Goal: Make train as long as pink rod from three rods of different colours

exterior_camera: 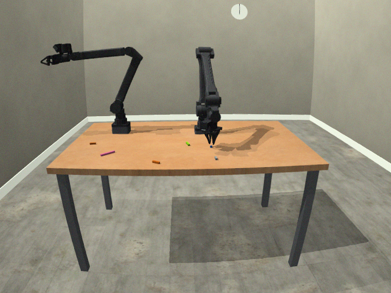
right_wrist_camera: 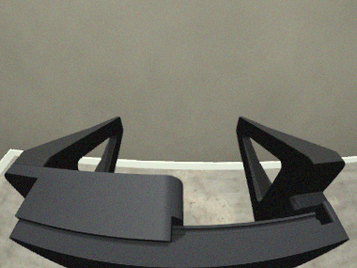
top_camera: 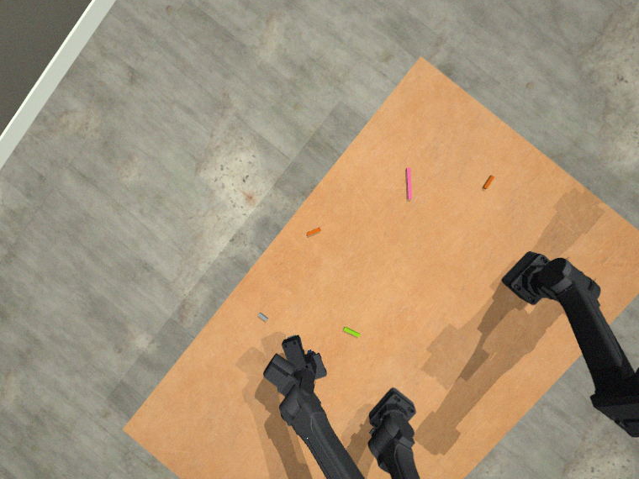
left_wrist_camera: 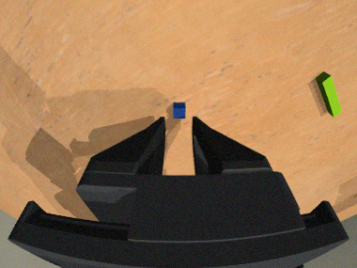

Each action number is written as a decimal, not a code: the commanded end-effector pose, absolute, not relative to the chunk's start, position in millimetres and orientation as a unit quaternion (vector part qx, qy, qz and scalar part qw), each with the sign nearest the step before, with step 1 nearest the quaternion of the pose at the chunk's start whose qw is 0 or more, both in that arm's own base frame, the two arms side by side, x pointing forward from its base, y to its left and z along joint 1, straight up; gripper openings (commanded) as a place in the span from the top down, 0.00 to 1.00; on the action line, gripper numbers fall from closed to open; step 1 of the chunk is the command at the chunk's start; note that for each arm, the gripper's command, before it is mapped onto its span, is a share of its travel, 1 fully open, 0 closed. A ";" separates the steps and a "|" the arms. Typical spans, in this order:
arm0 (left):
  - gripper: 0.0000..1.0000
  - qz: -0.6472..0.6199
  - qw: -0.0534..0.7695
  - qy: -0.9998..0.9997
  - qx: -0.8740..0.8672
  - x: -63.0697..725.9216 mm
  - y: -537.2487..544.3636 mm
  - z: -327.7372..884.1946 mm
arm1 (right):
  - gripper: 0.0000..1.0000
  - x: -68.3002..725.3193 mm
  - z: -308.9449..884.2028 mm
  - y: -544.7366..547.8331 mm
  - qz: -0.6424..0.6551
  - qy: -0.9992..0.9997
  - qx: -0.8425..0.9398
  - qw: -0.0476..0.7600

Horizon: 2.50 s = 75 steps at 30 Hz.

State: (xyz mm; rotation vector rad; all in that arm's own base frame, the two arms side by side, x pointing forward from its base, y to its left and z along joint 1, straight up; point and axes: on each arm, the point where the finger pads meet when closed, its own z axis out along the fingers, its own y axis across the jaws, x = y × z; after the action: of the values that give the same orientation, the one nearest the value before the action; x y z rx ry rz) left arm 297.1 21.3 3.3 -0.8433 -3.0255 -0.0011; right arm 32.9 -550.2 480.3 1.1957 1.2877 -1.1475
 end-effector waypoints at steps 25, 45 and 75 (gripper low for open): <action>0.77 -0.005 -0.015 -0.961 -0.277 316.6 21.6 10.0 | 0.00 24.4 500.5 -544.3 -0.488 0.511 0.488 0.511; 0.77 -0.002 -0.007 -0.961 -0.277 306.9 20.9 1.0 | 0.00 24.4 500.5 -544.3 -0.488 0.511 0.488 0.511; 0.77 0.000 -0.001 -0.961 -0.277 301.1 20.5 -18.4 | 0.00 24.4 500.5 -544.3 -0.488 0.511 0.488 0.511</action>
State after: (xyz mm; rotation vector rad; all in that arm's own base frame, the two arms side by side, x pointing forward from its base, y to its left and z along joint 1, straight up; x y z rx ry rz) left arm 299.3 21.5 -15.0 -0.8444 -3.0298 -0.0036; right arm 32.9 -550.2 480.3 1.1957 1.2877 -1.1475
